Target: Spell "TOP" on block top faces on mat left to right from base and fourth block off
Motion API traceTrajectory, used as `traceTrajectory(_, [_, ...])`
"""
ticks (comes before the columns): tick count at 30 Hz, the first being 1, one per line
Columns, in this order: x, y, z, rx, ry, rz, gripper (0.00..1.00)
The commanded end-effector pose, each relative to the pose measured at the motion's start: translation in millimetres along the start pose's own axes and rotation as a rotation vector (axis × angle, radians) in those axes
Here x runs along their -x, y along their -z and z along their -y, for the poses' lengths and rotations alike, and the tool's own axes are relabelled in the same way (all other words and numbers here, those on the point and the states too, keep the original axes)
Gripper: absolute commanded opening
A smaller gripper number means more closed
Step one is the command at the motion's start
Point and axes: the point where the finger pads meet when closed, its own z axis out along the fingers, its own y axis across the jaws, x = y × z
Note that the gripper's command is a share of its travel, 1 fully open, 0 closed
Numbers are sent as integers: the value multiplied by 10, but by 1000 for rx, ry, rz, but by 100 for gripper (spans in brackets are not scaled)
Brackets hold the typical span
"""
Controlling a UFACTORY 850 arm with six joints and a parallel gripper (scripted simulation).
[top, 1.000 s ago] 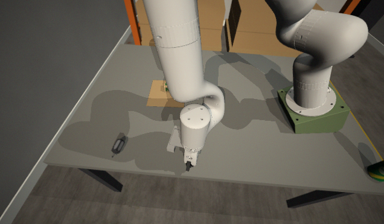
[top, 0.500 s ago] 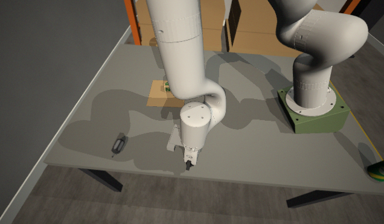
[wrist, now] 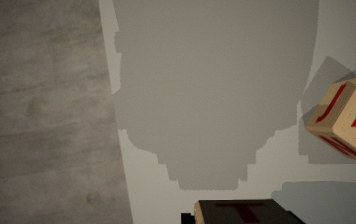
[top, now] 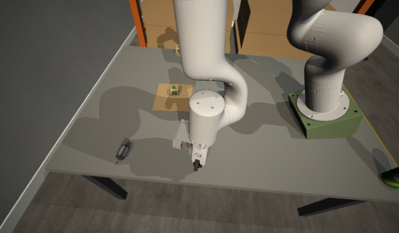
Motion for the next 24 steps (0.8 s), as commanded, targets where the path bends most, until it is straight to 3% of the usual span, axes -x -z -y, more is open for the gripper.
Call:
traceTrajectory(1, [-10, 223, 5, 16, 2, 15, 44])
traceTrajectory(10, [-12, 332, 7, 16, 2, 15, 44])
traceTrajectory(21, [-13, 324, 7, 16, -7, 15, 44])
traceTrajectory(24, [-21, 243, 7, 18, -96, 13, 44])
